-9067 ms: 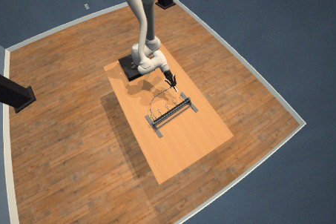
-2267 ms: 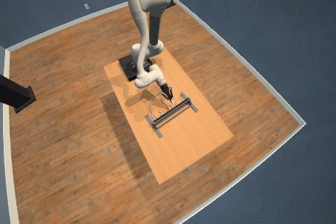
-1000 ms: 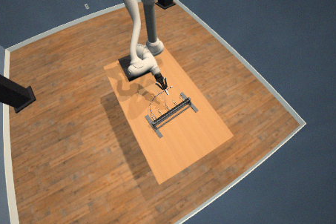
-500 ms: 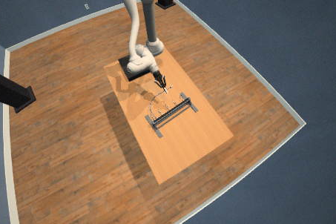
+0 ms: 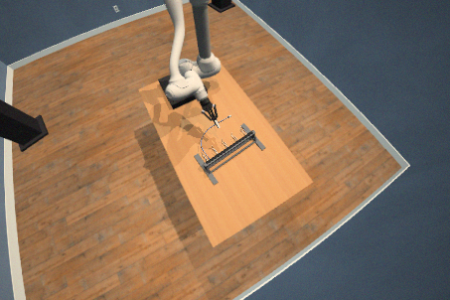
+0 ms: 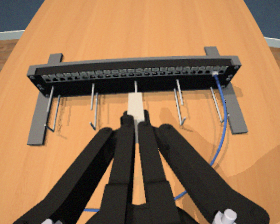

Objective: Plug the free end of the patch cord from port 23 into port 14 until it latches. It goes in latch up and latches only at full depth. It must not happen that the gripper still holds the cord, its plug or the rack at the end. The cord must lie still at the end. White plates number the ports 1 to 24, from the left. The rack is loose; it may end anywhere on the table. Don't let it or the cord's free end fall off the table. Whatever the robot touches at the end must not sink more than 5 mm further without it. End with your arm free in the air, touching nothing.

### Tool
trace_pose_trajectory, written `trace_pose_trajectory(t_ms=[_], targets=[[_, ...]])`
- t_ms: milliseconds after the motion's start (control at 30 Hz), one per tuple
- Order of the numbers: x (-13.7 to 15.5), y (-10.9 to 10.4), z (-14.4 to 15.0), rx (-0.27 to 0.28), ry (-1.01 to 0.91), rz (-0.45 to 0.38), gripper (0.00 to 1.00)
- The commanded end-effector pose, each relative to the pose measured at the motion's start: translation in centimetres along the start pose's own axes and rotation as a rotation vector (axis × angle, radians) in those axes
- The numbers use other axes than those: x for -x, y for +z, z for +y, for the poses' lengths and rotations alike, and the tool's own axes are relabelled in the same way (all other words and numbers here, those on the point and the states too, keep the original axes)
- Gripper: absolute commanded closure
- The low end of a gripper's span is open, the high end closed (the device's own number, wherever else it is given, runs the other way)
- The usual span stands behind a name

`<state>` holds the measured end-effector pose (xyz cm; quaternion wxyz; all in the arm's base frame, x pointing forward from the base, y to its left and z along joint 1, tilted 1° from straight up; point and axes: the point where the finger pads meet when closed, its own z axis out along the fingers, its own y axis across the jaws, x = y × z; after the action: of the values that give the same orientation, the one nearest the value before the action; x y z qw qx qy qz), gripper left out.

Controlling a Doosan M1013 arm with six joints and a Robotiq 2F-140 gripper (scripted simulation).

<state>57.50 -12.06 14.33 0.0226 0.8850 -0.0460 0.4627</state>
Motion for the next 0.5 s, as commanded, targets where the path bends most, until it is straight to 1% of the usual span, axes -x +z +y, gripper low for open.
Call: trace_pose_trajectory(t_ms=[0,233,467], targets=[[-0.1,0.0,1.4,-0.01,0.001,-0.003,1.0],[-0.1,0.1,4.4,-0.01,0.001,-0.003,1.0],[-0.1,0.1,5.3,-0.01,0.001,-0.003,1.0]])
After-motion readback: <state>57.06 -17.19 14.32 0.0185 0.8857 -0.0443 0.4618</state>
